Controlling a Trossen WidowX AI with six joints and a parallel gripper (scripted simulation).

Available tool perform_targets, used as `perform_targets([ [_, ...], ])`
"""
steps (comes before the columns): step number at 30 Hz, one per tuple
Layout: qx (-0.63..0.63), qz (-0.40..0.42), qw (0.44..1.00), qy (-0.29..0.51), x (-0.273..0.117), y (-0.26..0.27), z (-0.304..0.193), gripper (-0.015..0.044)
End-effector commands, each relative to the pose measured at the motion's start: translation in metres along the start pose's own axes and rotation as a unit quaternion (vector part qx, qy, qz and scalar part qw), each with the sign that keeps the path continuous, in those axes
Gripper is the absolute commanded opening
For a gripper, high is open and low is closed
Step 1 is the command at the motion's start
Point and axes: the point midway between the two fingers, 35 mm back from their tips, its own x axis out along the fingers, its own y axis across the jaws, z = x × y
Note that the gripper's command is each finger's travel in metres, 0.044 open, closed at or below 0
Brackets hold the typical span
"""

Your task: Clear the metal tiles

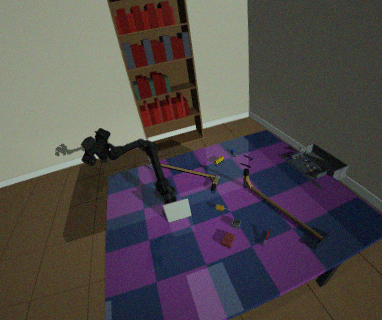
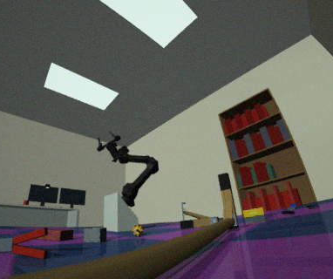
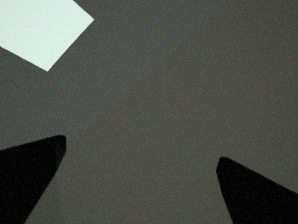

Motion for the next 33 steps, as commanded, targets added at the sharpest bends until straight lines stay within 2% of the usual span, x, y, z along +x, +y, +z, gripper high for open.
perform_targets([
  [1, 0.0, 0.002, 1.0, -0.017, -0.012, 0.001, 0.015, 0.044],
  [10, -0.001, 0.003, 0.999, -0.035, -0.024, 0.004, 0.029, 0.044],
  [33, -0.036, 0.075, 0.996, 0.033, 0.032, 0.092, -0.039, 0.044],
])
